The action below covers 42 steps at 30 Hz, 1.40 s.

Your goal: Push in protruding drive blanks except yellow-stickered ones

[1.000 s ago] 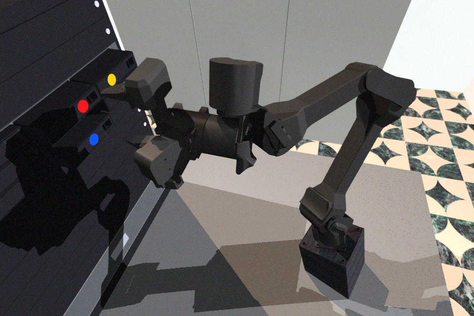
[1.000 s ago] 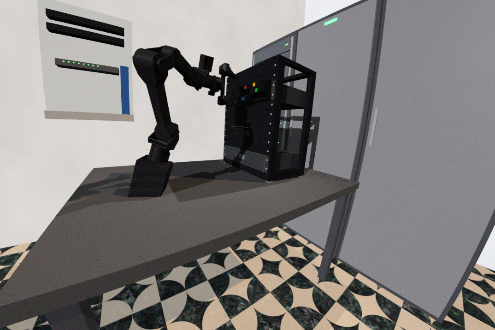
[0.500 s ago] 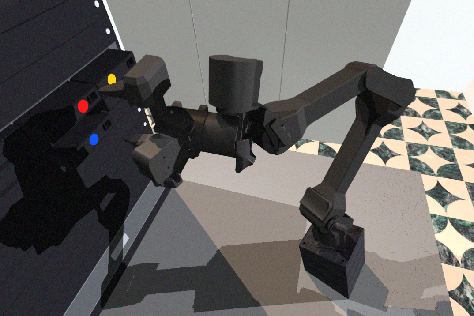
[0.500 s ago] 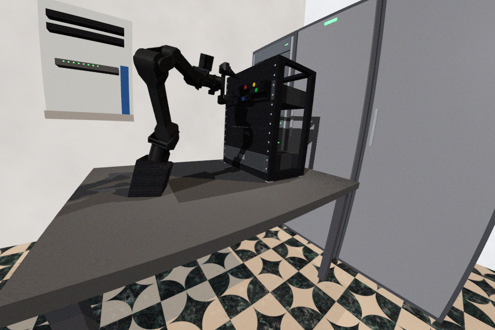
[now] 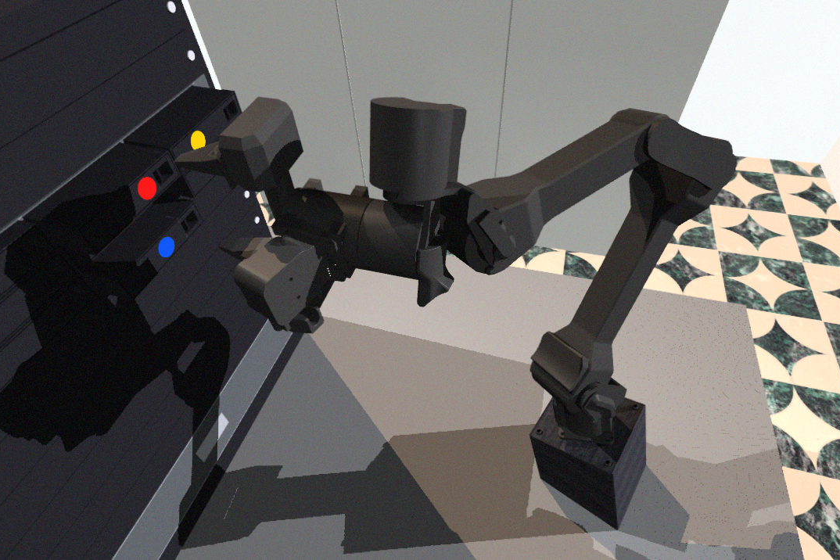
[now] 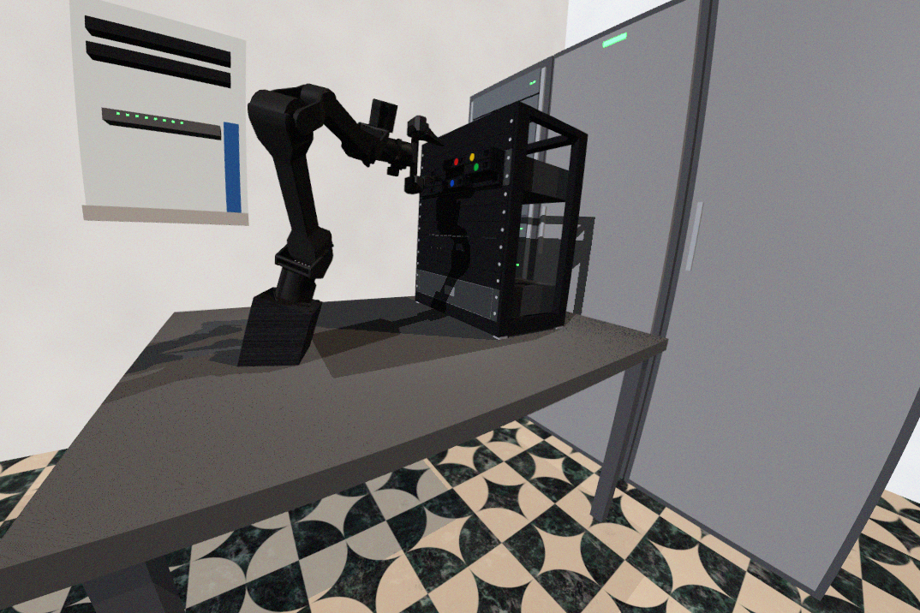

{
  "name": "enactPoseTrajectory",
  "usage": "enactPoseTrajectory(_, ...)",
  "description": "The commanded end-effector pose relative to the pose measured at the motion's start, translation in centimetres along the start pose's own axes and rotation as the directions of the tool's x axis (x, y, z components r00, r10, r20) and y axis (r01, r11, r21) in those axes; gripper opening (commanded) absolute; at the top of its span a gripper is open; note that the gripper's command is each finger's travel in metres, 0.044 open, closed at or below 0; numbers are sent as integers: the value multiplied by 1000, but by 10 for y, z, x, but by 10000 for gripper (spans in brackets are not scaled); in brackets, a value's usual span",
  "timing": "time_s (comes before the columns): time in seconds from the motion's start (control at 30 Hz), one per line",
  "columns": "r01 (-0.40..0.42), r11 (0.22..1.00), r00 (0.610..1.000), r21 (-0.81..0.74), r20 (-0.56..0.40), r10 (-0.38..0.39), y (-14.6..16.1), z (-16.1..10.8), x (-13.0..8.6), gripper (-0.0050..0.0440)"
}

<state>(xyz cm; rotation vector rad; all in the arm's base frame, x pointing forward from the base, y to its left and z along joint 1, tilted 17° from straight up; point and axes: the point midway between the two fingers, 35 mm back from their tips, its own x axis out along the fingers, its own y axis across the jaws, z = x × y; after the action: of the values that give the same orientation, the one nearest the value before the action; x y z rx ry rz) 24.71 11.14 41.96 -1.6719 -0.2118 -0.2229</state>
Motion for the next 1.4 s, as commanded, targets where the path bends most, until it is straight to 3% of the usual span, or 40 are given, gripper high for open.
enactPoseTrajectory(0.0, 8, 1000, 1000, 8, -8, -8, -6, -3, 0, 440)
enactPoseTrajectory(1.37, 8, 1000, 1000, 8, -8, -8, -7, -12, 0, 440)
